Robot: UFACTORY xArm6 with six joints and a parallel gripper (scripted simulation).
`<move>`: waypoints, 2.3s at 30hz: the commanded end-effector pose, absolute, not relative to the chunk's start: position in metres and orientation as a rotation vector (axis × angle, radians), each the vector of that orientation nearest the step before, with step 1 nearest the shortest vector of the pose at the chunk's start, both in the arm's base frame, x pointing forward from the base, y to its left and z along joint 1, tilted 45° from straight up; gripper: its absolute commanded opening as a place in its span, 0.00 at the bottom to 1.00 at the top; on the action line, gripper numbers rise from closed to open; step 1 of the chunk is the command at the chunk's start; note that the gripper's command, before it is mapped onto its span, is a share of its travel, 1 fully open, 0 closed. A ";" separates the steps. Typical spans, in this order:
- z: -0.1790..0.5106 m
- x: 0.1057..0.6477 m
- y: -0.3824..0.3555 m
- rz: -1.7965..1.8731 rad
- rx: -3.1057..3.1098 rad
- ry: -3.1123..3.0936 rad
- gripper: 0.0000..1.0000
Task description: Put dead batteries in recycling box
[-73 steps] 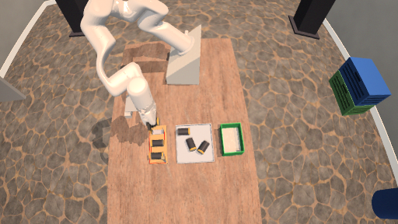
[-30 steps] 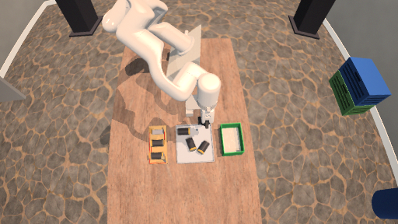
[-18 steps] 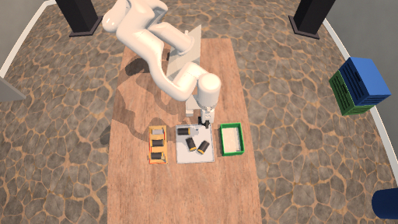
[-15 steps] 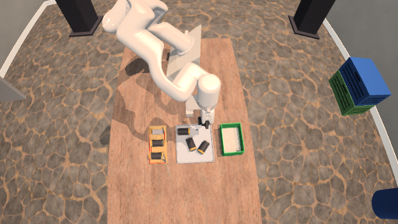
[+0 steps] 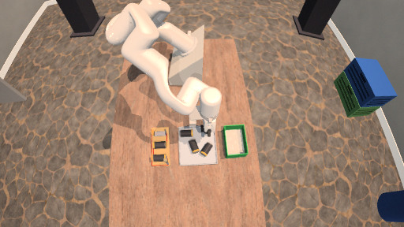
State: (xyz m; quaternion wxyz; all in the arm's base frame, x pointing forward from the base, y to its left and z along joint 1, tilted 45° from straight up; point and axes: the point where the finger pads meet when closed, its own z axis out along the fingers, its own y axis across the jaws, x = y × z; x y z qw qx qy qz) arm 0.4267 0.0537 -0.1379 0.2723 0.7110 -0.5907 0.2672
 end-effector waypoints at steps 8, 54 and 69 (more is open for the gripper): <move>-0.139 0.429 0.054 0.722 1.916 -1.591 0.28; -0.171 0.432 0.023 0.722 1.916 -1.591 0.51; -0.171 0.432 0.023 0.722 1.916 -1.591 0.51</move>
